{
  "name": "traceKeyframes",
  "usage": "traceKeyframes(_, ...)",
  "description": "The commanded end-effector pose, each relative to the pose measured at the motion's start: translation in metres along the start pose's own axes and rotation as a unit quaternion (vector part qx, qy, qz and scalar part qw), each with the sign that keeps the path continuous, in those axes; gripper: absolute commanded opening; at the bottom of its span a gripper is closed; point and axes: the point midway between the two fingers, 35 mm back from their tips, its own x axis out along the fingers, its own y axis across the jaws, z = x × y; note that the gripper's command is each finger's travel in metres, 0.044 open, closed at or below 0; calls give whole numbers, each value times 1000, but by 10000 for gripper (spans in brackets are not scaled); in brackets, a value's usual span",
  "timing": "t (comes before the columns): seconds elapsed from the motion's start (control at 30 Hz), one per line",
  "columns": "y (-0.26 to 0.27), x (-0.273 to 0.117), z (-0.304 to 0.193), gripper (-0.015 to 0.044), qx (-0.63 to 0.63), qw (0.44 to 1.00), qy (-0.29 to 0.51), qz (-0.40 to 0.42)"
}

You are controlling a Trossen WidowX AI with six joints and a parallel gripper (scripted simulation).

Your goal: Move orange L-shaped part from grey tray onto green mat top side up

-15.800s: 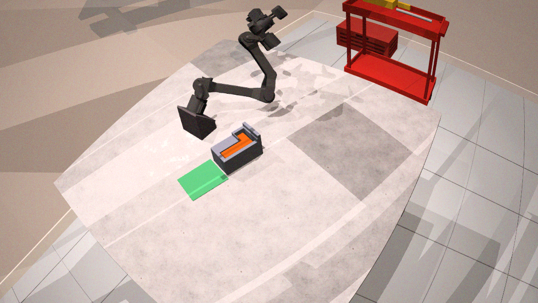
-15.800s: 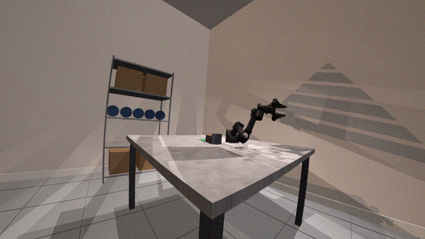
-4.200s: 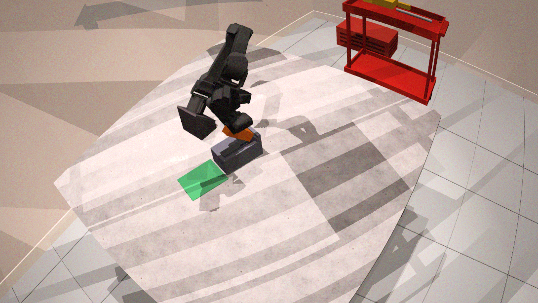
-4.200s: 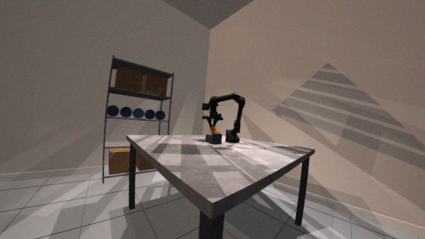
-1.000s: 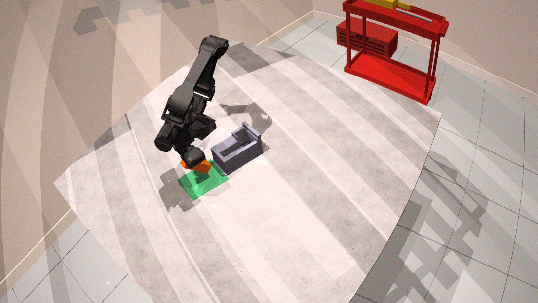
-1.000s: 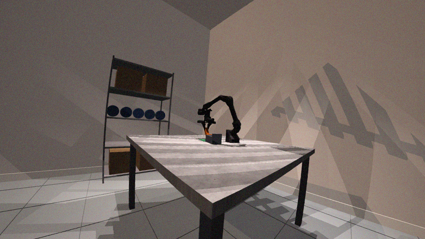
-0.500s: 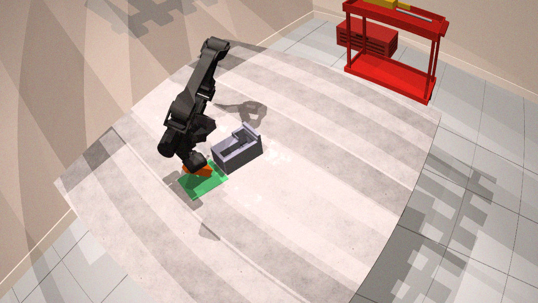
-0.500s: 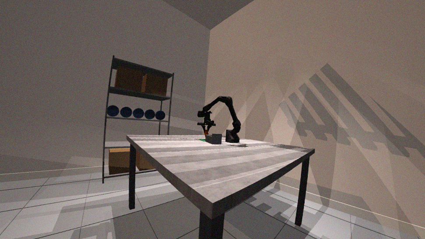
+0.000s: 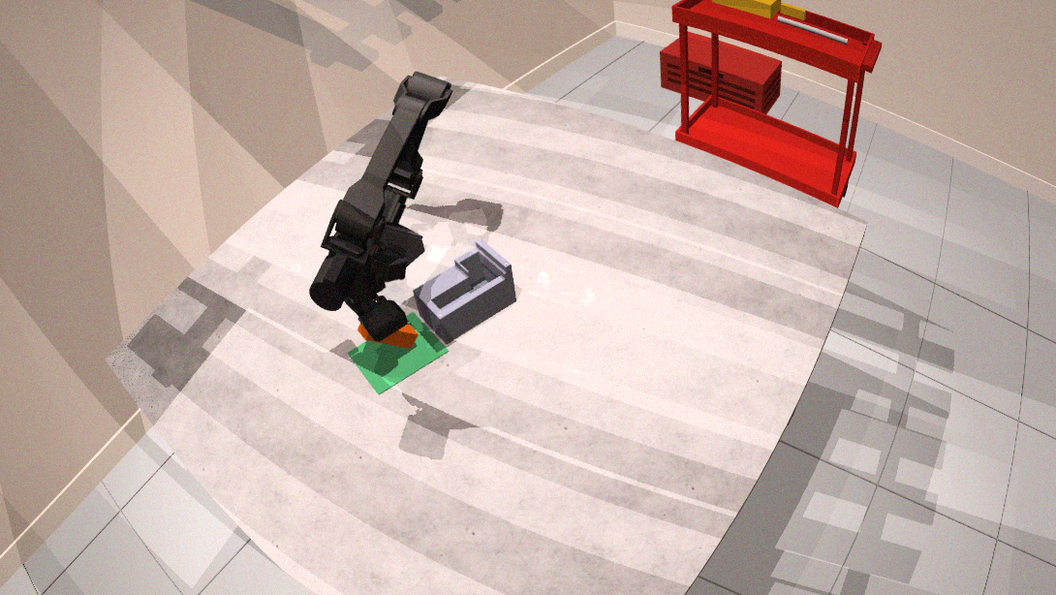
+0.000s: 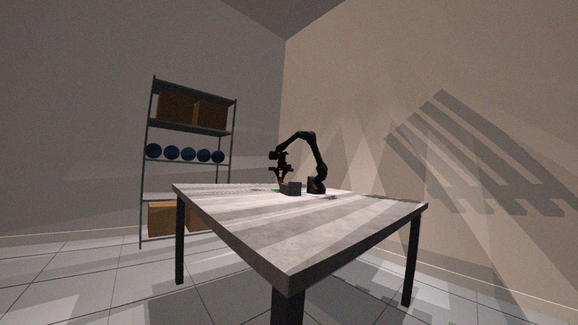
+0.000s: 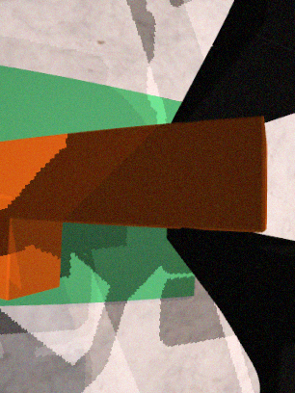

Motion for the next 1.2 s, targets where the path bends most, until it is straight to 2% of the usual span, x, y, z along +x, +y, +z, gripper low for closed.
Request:
traceKeyframes(0.0,0,0,0,79,0,1000,0,0)
traceKeyframes(0.23,0,-2,0,262,0,1000,0,0)
traceKeyframes(0.4,-3,-45,-2,394,1,1000,0,-1)
traceKeyframes(0.5,-1,-79,-1,400,2,1000,0,-2)
traceKeyframes(0.57,0,-87,0,400,2,1000,0,-2)
traceKeyframes(1.17,-2,-81,-1,400,4,1000,0,-8)
